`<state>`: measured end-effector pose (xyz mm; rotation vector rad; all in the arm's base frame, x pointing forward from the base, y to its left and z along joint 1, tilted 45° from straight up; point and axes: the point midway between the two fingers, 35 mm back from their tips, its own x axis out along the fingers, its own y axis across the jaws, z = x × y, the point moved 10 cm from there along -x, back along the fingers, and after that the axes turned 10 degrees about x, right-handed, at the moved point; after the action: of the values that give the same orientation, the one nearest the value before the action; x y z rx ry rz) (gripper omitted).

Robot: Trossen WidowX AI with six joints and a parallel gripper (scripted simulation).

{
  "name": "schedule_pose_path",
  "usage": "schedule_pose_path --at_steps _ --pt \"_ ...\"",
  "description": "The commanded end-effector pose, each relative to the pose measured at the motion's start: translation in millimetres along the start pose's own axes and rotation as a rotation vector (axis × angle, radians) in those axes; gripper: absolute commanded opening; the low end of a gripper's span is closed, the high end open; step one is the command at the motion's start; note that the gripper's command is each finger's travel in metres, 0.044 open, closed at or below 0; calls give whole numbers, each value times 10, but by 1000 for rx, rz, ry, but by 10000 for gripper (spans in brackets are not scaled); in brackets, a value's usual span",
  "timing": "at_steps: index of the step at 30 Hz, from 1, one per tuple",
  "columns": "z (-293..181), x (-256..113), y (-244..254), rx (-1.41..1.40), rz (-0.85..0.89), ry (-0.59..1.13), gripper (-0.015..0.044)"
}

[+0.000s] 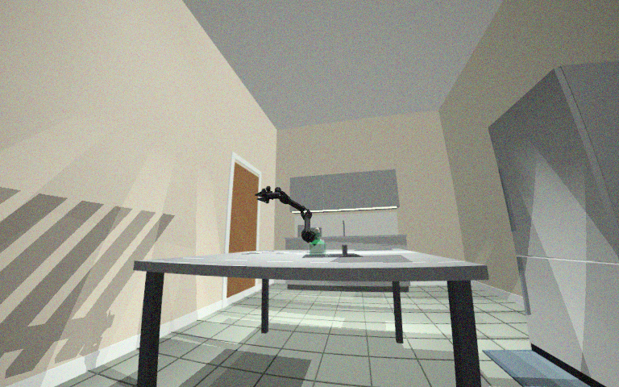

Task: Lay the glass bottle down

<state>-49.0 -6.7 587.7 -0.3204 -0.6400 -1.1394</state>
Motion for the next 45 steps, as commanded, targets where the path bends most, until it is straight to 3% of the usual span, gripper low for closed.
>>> schedule_pose_path --at_steps 1,8,15,25,36,45 --pt "-7 6 7 2 2 3 426" --pt "-163 129 167 43 69 60 440" --pt "-677 391 727 204 212 266 440" --pt "-1055 446 1216 305 336 423 440" --pt "-1647 179 2054 444 509 763 440" --pt "-2288 -550 2857 503 447 1208 440"
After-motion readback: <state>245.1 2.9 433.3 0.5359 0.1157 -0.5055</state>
